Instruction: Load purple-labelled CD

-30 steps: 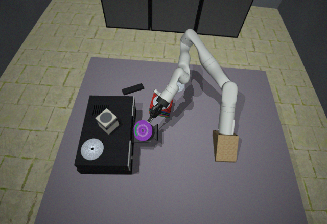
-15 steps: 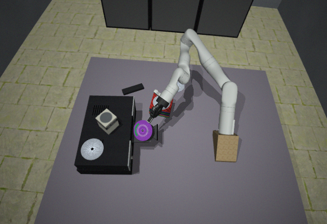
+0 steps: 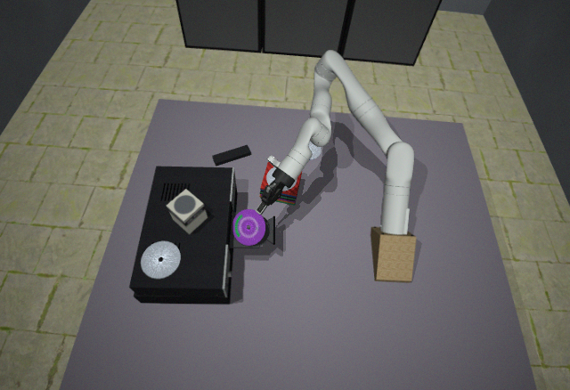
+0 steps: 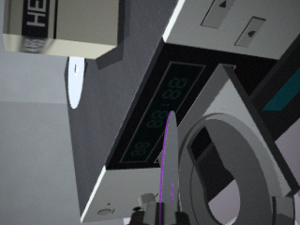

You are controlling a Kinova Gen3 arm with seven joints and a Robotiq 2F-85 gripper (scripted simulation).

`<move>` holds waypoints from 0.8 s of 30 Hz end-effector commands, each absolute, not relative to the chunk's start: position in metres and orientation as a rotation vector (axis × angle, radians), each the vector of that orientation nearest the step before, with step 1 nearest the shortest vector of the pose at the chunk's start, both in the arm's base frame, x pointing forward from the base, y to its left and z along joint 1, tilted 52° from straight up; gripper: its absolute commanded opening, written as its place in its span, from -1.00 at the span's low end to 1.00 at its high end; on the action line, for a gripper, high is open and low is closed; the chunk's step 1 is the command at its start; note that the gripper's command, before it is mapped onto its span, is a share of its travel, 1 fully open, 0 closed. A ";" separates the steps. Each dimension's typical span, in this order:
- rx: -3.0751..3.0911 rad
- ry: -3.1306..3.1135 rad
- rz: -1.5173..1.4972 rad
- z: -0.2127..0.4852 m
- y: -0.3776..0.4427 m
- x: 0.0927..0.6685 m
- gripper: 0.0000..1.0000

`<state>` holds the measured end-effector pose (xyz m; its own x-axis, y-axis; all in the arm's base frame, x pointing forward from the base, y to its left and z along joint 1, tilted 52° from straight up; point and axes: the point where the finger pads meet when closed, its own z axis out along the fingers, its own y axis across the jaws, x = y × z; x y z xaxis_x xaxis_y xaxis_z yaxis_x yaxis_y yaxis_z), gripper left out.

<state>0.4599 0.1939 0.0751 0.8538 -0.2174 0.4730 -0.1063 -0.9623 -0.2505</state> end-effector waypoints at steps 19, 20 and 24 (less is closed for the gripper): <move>-2.811 0.254 -0.755 0.075 0.195 0.459 -0.52; -2.811 0.254 -0.755 0.075 0.195 0.459 -0.52; -2.811 0.254 -0.755 0.075 0.195 0.459 -0.52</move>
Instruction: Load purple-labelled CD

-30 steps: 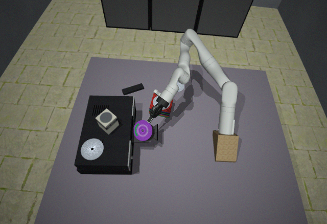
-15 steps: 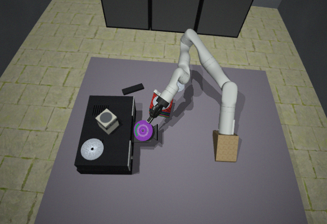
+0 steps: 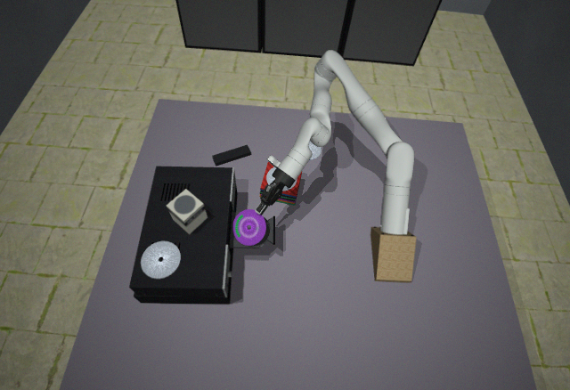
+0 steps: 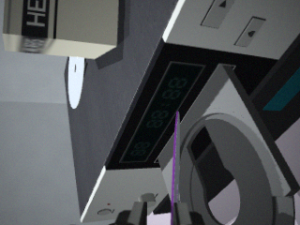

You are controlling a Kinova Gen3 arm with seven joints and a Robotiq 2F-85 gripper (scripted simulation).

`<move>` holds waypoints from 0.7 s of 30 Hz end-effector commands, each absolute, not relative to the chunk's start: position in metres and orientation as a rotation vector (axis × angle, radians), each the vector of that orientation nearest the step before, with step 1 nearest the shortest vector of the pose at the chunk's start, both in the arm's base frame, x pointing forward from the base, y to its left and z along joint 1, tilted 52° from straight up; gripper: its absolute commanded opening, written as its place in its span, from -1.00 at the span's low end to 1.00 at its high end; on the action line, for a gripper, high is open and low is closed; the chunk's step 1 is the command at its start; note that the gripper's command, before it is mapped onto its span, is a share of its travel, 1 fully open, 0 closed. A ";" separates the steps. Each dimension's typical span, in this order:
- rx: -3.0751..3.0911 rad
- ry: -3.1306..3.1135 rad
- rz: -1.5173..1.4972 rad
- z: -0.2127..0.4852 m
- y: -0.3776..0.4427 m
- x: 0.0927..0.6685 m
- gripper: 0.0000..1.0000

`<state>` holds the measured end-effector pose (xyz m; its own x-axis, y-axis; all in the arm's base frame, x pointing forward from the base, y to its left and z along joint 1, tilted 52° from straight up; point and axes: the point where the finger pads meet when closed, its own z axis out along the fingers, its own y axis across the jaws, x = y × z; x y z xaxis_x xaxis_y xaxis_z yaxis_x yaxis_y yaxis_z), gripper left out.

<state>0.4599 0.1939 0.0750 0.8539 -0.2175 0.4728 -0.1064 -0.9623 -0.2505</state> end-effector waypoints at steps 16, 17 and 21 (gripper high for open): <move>-2.811 0.253 -0.754 0.074 0.194 0.459 -0.52; -2.811 0.253 -0.754 0.074 0.193 0.459 -0.52; -2.811 0.253 -0.754 0.074 0.192 0.459 -0.52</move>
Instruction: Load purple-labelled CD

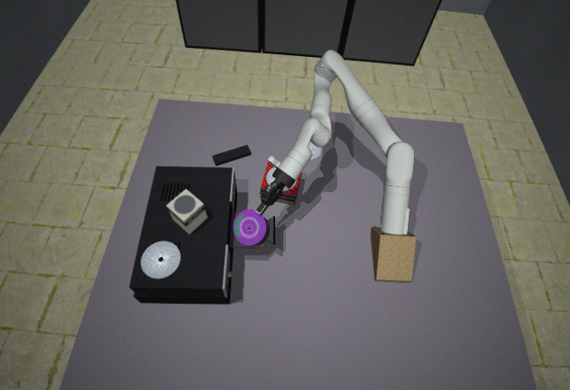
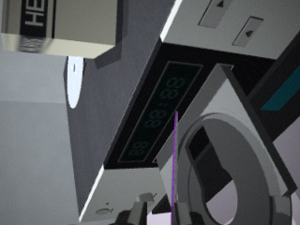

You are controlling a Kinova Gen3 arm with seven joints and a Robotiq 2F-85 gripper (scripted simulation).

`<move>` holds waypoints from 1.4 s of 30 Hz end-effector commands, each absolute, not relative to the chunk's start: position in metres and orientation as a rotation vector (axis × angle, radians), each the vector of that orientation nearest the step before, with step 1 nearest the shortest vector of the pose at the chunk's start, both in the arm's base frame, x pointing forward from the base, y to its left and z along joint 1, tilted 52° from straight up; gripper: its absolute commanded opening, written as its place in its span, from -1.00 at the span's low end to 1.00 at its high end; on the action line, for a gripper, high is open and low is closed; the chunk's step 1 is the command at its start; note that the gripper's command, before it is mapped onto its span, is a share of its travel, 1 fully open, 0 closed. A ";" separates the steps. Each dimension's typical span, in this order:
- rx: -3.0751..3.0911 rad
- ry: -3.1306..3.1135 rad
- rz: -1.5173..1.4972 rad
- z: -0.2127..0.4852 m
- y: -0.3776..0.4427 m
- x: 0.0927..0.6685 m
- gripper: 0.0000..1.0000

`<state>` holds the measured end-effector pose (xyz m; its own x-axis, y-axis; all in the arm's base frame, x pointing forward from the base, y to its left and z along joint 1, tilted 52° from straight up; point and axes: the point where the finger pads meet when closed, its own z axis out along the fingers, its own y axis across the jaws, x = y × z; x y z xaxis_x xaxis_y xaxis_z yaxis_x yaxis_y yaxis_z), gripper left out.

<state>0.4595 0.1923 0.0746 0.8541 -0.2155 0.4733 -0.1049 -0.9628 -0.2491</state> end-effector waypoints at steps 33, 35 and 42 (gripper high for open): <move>-2.812 0.253 -0.753 0.053 0.143 0.457 -0.52; -2.812 0.253 -0.753 0.053 0.142 0.457 -0.52; -2.811 0.254 -0.754 0.052 0.142 0.458 -0.52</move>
<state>0.4576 0.1421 0.0527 0.8554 -0.2147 0.4713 -0.1039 -0.9627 -0.2500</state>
